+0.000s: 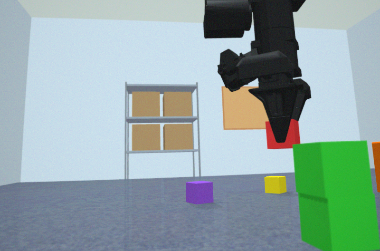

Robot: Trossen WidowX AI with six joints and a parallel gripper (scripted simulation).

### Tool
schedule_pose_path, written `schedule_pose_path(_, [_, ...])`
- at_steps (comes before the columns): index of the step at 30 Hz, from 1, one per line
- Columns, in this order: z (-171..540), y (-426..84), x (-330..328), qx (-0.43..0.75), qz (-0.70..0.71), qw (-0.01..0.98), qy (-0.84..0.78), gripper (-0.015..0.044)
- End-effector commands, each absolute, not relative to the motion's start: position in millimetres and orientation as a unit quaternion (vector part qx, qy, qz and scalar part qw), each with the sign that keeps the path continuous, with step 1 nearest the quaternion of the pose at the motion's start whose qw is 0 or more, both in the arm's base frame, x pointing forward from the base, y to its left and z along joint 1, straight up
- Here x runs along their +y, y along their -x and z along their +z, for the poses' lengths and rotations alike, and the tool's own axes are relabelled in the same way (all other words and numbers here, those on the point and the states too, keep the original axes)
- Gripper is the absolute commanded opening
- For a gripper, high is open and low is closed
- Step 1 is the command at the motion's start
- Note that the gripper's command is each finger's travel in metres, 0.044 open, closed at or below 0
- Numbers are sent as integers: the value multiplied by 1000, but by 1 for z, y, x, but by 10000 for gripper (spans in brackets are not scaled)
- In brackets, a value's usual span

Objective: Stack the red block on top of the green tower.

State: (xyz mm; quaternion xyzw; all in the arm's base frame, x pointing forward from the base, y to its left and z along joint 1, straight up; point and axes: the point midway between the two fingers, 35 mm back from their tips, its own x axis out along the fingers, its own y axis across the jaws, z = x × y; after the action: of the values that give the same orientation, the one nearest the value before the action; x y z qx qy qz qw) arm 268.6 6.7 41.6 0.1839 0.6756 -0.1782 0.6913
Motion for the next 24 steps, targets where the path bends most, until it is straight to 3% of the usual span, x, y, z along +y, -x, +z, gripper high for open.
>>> schedule_pose_path(1, [63, -268, 6, 673, -181, 693, -184, 0])
schedule_pose_path(14, [87, -270, 10, 673, -181, 693, -184, 0])
schedule_pose_path(24, [89, -287, 60, 673, -178, 693, -186, 0])
